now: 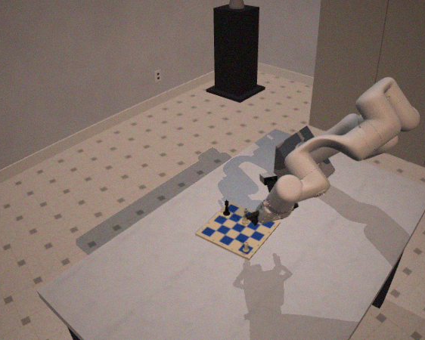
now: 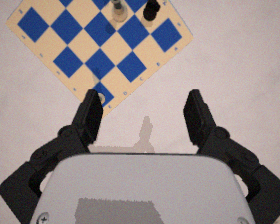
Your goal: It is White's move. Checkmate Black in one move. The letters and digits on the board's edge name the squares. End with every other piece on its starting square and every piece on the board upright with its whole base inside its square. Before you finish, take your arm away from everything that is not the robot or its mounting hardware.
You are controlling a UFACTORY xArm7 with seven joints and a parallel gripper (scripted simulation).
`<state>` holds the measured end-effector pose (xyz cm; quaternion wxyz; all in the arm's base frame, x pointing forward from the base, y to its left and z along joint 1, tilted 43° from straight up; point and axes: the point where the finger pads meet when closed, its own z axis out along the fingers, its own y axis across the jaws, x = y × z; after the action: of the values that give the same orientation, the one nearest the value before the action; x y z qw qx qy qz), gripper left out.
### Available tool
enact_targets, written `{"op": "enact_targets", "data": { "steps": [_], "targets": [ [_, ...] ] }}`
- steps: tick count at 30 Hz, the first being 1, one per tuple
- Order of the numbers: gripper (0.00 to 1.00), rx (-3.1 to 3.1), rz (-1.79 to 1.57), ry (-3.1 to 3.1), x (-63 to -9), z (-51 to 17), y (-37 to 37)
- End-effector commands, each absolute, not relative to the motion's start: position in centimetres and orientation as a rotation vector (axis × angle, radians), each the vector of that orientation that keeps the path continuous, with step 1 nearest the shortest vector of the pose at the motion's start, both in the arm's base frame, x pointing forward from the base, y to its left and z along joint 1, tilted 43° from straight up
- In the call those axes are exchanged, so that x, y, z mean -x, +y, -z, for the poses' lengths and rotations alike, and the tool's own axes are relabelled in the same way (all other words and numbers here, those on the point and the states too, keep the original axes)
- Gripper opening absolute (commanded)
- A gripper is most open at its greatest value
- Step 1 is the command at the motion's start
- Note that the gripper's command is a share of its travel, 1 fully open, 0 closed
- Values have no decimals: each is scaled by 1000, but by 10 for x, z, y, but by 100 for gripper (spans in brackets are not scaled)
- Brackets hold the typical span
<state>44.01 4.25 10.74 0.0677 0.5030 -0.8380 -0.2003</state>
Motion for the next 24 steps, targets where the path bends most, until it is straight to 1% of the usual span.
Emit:
{"op": "enact_targets", "data": {
  "steps": [1,2,4,7,11,24],
  "targets": [
    [100,-1439,818,-2655,-454,-106,34],
    [100,-1400,890,-2719,-463,-107,29],
    [100,-1400,890,-2719,-463,-107,29],
    [100,-1295,1048,-2882,-485,-111,10],
    [100,-1223,1131,-2985,-499,-115,-4],
    [100,-1192,1161,-3028,-505,-116,-11]
  ]
}}
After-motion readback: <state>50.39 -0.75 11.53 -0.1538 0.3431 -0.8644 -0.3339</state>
